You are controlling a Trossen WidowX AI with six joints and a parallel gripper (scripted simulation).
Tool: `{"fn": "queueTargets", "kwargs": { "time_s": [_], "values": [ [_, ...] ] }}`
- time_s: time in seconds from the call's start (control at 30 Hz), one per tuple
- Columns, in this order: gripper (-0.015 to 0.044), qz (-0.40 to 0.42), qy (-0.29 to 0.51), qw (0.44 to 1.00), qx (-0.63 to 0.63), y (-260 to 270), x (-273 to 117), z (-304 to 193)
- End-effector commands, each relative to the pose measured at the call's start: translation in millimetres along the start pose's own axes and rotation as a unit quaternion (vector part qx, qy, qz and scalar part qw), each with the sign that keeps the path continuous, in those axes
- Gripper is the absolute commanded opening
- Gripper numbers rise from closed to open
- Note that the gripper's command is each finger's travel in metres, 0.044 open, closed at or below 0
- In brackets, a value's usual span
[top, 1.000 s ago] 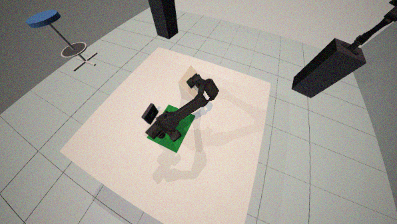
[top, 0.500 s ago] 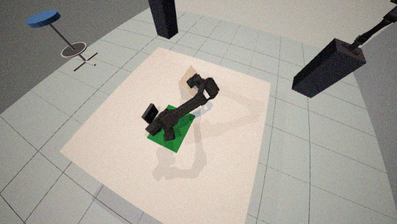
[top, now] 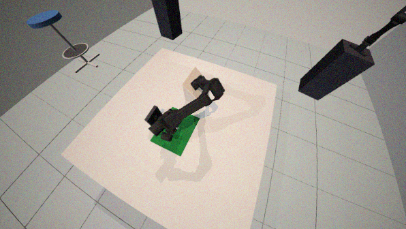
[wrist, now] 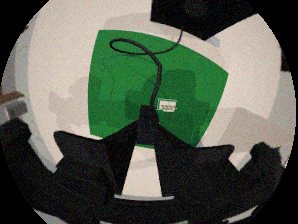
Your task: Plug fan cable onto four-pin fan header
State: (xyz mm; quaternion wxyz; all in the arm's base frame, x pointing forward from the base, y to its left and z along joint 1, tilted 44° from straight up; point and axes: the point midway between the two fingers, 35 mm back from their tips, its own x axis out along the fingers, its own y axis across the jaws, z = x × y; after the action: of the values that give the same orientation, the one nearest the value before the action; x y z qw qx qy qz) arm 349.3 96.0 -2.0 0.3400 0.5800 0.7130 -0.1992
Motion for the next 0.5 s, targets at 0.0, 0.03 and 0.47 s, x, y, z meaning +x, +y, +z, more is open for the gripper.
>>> {"fn": "queueTargets", "kwargs": {
  "time_s": [0.0, 0.03, 0.47],
  "values": [
    [0.0000, -0.001, -0.002, 0.997, 0.078, -5.0, 0.2, 2.3],
    [0.0000, -0.001, -0.002, 0.995, 0.096, -5.8, 0.3, 2.7],
    [0.0000, 0.000, -0.002, 0.949, 0.315, -17.5, 0.7, 7.1]
  ]
}}
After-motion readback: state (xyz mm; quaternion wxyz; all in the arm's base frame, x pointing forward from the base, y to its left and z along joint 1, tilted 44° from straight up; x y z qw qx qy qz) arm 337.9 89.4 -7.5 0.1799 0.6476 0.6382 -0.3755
